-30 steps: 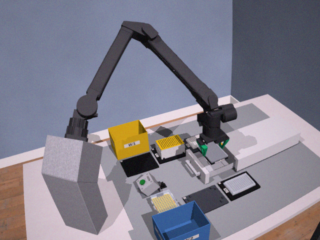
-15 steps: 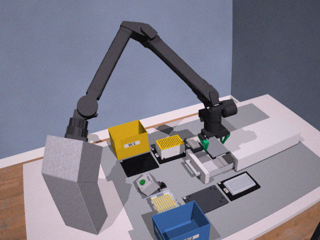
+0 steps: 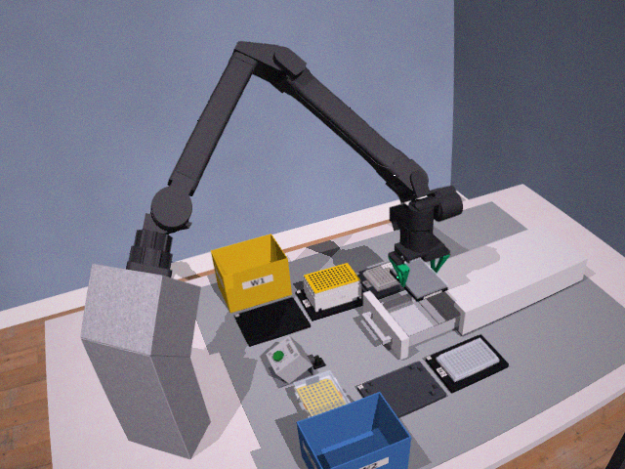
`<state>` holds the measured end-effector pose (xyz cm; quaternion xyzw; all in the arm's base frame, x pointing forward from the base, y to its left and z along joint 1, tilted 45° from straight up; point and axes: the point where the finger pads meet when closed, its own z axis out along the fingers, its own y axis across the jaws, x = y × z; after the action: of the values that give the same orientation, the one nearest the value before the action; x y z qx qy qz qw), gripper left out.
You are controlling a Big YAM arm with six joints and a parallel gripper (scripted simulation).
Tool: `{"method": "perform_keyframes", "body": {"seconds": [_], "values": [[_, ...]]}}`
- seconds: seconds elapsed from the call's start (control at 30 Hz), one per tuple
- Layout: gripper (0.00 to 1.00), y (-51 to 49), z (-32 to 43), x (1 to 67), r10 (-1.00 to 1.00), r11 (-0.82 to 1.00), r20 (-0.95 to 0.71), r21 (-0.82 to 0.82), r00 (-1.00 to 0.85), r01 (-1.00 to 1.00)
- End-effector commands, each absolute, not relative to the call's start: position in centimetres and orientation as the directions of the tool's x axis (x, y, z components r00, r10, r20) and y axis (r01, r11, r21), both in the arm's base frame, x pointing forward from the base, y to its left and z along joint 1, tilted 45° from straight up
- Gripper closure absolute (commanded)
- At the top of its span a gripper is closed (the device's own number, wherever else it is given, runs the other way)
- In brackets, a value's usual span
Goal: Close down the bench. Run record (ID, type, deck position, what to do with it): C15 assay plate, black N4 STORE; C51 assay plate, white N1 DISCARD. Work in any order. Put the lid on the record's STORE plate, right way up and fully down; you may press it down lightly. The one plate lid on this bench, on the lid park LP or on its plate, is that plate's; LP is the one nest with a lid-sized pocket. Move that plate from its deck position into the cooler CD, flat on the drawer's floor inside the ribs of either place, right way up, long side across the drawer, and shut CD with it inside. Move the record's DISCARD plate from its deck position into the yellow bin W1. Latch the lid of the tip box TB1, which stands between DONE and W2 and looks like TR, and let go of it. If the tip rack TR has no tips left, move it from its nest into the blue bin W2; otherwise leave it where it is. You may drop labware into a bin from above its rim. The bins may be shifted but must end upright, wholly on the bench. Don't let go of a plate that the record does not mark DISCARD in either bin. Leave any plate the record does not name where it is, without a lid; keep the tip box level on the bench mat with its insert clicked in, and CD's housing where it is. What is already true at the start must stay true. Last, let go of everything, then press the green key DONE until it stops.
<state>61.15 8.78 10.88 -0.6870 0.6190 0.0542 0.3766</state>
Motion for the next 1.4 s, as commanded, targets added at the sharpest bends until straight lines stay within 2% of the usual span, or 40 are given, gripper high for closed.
{"method": "perform_keyframes", "body": {"seconds": [0.0, 1.37], "values": [[1.0, 9.6, 12.7, 61.6, -0.806, 0.05, -0.541, -0.463, 0.238, -0.885], [1.0, 8.6, 11.2, 61.1, -0.81, 0.053, -0.538, -0.463, 0.233, -0.885]]}}
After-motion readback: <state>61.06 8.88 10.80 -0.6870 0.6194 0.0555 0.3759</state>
